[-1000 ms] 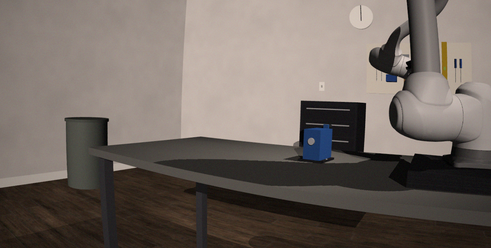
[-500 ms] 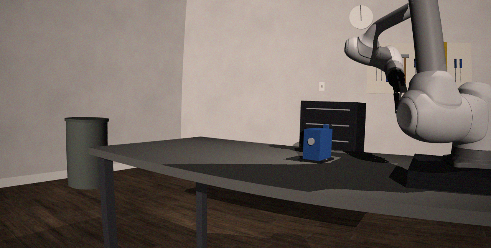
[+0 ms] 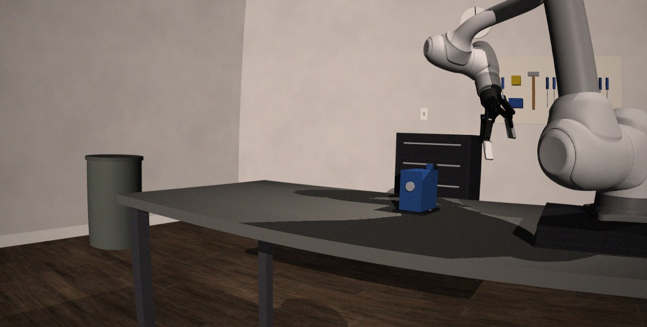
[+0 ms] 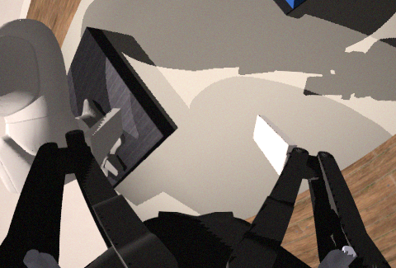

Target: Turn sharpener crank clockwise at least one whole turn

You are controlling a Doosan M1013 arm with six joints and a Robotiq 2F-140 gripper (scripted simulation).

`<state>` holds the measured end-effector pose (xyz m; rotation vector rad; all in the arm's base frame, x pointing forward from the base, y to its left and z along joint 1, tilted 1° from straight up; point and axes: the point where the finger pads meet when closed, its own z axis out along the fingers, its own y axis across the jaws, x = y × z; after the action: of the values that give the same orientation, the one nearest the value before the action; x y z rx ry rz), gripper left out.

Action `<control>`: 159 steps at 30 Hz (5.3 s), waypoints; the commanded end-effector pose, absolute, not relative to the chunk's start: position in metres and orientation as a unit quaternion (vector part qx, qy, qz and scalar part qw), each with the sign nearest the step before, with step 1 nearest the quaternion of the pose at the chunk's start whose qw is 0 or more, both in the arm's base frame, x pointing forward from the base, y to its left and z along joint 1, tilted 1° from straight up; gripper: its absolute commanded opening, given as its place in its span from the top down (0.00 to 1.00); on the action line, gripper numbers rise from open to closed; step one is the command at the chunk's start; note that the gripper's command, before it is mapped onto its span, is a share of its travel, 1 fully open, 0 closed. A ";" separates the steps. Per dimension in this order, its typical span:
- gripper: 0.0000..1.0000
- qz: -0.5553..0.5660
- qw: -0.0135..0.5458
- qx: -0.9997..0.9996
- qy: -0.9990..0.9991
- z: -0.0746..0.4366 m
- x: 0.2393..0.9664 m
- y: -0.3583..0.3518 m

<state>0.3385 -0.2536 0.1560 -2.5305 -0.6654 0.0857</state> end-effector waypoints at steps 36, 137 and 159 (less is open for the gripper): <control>1.00 0.009 0.007 -0.807 -0.590 0.177 0.553 -0.299; 0.68 0.009 0.007 -0.807 -0.590 0.154 0.552 -0.299; 0.68 0.009 0.007 -0.807 -0.590 0.130 0.552 -0.299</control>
<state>0.5519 -0.2988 0.1369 -2.5370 -1.8304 0.0192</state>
